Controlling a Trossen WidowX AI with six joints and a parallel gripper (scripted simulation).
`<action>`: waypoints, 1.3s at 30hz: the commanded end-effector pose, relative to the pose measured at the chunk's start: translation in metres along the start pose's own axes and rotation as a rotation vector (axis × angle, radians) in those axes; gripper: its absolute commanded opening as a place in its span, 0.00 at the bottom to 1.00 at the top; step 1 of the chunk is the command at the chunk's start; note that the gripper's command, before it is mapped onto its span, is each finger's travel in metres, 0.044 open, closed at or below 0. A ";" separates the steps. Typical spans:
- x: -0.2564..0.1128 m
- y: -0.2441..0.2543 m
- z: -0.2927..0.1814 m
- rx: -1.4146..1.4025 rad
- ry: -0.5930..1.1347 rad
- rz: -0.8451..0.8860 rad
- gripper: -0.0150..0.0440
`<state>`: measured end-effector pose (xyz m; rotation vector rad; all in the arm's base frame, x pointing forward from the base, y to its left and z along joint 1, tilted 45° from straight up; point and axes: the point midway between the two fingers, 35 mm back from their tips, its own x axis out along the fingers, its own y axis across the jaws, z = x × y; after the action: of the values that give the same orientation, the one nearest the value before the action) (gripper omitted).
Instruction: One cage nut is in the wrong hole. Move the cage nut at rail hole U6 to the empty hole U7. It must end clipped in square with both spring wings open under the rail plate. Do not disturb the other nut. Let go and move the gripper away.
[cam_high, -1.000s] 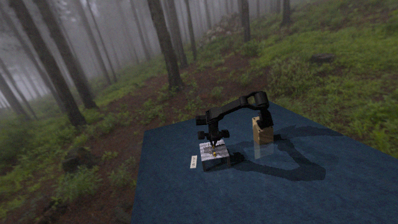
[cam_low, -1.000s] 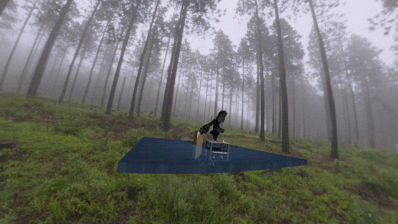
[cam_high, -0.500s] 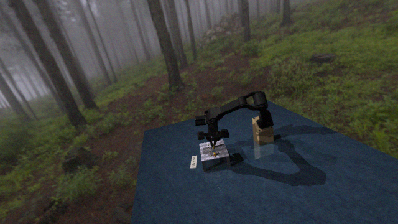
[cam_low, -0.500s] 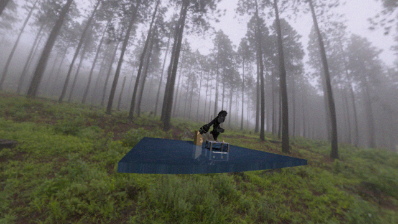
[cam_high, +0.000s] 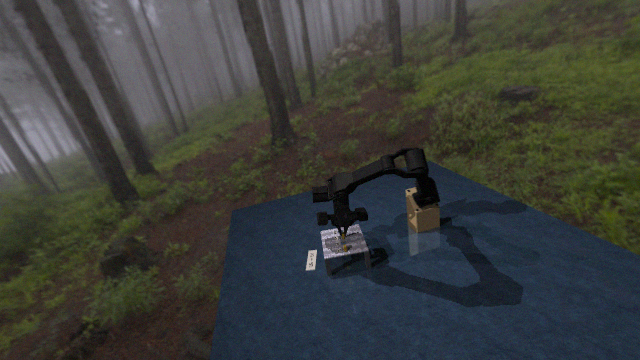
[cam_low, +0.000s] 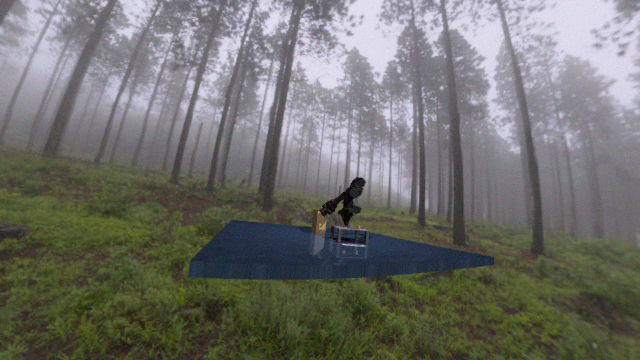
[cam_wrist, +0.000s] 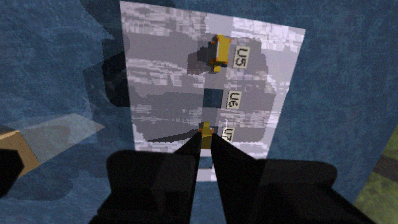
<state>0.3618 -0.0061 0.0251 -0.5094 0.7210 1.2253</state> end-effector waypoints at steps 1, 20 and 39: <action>0.000 -0.001 0.000 -0.005 -0.001 0.004 0.30; 0.000 -0.002 0.000 -0.006 0.000 0.029 0.30; -0.001 -0.003 0.000 -0.007 0.000 0.054 0.30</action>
<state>0.3638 -0.0067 0.0253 -0.4934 0.7341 1.2729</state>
